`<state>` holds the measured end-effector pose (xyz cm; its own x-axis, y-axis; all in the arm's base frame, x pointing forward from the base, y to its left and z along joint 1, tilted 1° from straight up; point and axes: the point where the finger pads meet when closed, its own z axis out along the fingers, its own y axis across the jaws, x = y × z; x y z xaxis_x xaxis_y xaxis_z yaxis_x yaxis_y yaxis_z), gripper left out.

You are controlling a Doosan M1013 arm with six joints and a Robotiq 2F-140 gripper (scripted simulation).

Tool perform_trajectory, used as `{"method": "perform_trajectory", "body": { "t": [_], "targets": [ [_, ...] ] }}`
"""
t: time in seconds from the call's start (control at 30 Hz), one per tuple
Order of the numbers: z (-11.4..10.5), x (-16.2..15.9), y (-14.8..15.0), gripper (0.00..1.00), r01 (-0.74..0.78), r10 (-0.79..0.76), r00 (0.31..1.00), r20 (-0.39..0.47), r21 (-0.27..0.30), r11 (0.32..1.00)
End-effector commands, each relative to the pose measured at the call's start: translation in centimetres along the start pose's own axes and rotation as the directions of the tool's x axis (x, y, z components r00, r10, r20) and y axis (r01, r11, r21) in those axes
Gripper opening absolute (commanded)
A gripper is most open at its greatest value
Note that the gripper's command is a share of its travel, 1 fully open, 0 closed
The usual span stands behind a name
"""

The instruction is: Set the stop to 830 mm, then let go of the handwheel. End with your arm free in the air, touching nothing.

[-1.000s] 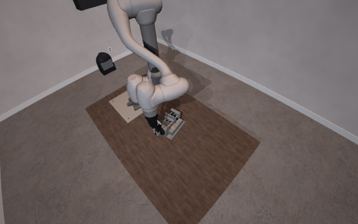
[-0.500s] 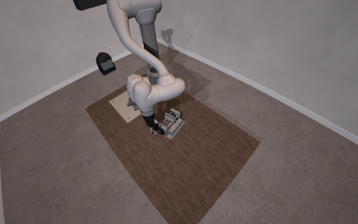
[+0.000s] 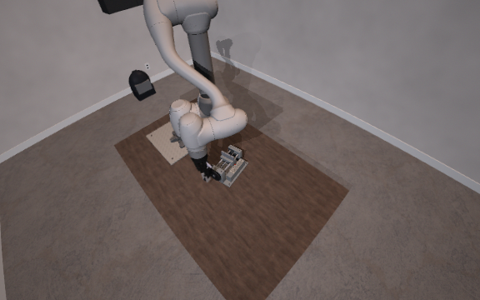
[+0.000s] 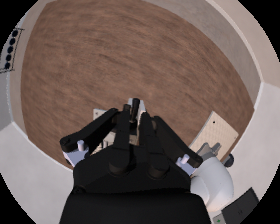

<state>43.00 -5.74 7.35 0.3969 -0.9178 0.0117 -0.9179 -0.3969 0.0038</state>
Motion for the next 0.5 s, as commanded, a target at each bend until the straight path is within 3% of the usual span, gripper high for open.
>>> {"method": "perform_trajectory", "body": {
  "t": [0.0, 0.47],
  "targets": [
    [0.3, 0.0, -0.1, 0.04, -0.001, 0.001, 1.0, 0.0, 0.001, 1.0],
    [1.5, 0.0, -0.8, 0.04, -0.001, 0.001, 1.0, 0.0, 0.001, 1.0]
  ]
}}
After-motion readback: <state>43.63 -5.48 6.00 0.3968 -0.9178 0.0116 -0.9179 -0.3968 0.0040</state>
